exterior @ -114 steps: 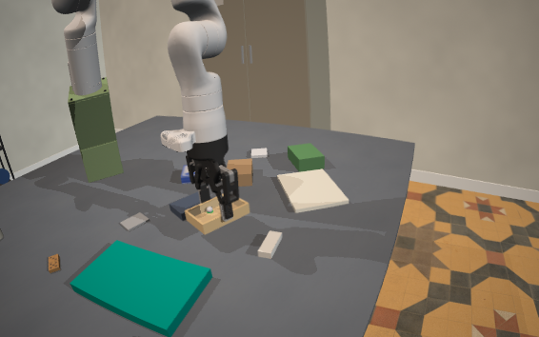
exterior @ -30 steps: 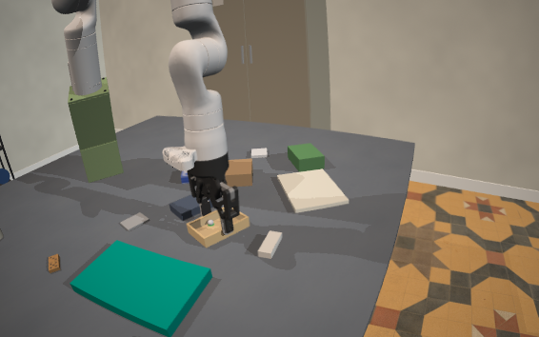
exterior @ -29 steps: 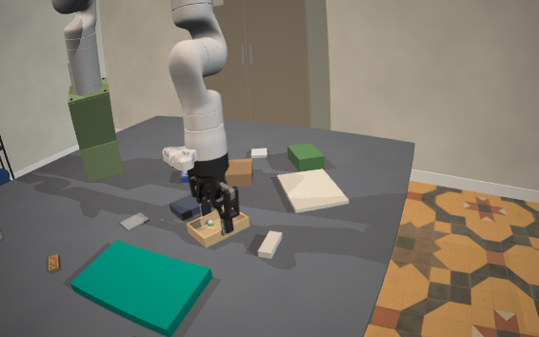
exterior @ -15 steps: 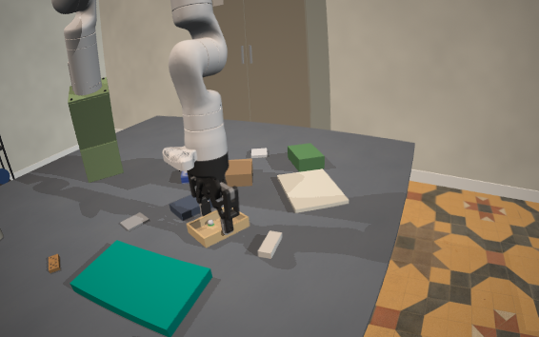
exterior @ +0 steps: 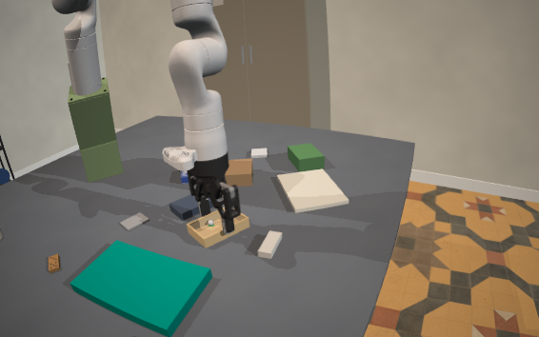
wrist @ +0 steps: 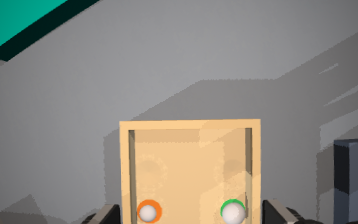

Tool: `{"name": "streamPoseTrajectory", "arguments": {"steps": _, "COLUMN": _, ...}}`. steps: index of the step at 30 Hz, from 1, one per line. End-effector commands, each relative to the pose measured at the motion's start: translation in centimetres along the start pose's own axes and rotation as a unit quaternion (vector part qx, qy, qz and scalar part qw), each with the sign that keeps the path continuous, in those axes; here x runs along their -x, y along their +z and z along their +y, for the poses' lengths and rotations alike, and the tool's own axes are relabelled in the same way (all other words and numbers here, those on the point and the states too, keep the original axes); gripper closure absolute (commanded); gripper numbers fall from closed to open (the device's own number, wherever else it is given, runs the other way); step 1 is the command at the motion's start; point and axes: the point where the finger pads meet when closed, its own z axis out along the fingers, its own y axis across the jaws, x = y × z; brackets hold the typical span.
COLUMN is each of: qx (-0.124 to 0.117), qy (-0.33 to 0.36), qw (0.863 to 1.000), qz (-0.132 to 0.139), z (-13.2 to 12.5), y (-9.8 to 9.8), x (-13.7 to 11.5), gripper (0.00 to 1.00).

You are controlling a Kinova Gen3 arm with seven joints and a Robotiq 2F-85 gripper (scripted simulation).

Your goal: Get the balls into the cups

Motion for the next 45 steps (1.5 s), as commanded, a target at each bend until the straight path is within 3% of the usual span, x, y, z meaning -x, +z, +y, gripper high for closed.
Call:
{"name": "streamPoseTrajectory", "arguments": {"steps": 1, "qx": -0.004, "qy": -0.001, "qw": 1.0, "qz": -0.002, "z": -0.3, "y": 0.1, "x": 0.1, "gripper": 0.07}}
{"name": "streamPoseTrajectory", "arguments": {"steps": 34, "qx": -0.004, "qy": -0.001, "qw": 1.0, "qz": -0.002, "z": -0.3, "y": 0.1, "x": 0.1, "gripper": 0.07}}
{"name": "streamPoseTrajectory", "arguments": {"steps": 45, "qx": 0.002, "qy": -0.001, "qw": 1.0, "qz": -0.002, "z": 0.1, "y": -0.9, "x": 0.0, "gripper": 0.07}}
